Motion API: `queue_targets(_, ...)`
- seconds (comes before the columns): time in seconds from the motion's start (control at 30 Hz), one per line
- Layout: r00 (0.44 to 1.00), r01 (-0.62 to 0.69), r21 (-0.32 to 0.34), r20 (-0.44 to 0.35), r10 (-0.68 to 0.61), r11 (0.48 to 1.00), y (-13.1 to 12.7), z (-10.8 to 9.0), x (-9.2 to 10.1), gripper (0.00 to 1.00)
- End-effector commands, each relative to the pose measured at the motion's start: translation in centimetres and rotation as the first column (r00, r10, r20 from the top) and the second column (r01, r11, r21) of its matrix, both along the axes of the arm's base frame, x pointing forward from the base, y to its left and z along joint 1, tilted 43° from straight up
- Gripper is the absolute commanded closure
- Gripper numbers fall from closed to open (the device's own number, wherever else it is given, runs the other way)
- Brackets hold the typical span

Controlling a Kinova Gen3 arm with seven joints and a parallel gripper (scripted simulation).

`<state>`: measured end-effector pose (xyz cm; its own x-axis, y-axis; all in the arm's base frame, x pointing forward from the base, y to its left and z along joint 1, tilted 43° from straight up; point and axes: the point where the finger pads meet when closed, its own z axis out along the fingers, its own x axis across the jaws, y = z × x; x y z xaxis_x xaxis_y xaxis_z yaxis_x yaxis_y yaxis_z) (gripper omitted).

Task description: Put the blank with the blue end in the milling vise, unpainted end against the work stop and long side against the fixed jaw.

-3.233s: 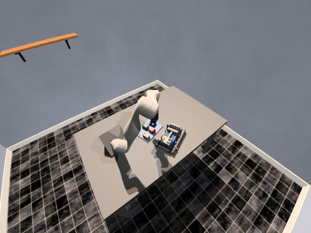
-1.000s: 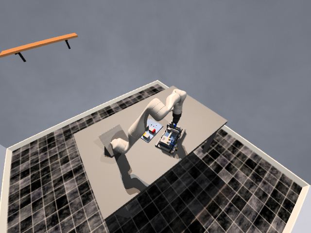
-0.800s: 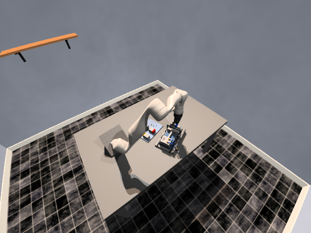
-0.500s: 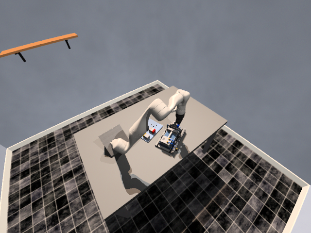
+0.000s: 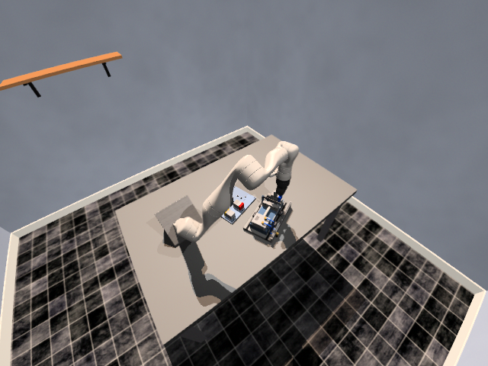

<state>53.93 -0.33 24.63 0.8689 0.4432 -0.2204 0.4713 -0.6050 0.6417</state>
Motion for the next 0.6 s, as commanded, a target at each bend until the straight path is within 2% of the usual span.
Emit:
queue_targets(0.0, 1.000, -0.002, 0.000, 0.000, 0.002, 1.000, 0.14, -0.03, -0.12, 1.00)
queue_targets(0.57, 1.000, -0.001, 0.000, 0.000, 0.001, 1.000, 0.39, -0.24, -0.59, 1.00)
